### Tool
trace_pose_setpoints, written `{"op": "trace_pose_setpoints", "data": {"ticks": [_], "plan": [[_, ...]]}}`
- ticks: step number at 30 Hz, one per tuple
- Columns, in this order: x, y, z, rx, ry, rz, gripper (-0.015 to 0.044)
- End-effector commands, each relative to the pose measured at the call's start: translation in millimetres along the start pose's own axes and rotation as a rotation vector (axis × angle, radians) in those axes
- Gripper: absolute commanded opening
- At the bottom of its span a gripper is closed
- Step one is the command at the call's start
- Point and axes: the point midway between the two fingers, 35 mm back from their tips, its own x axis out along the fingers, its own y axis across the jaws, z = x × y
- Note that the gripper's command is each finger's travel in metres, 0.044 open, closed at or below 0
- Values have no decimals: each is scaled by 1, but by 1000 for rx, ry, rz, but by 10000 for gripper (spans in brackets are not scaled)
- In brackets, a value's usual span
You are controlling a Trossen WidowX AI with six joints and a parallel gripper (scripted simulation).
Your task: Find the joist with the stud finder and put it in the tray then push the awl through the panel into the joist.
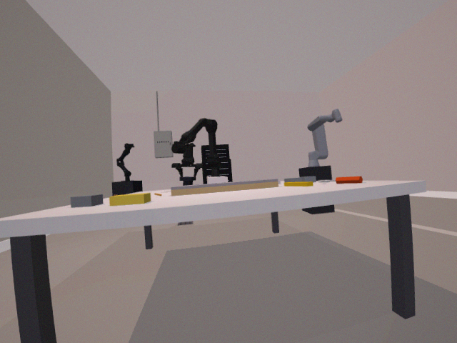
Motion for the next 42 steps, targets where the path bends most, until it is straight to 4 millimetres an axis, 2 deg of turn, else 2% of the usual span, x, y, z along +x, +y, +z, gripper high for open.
{"op": "trace_pose_setpoints", "data": {"ticks": [1, 42], "plan": [[1, 2, -1, 4, 4, -33, 0], [5, 12, -2, 31, 12, -318, 0]]}}
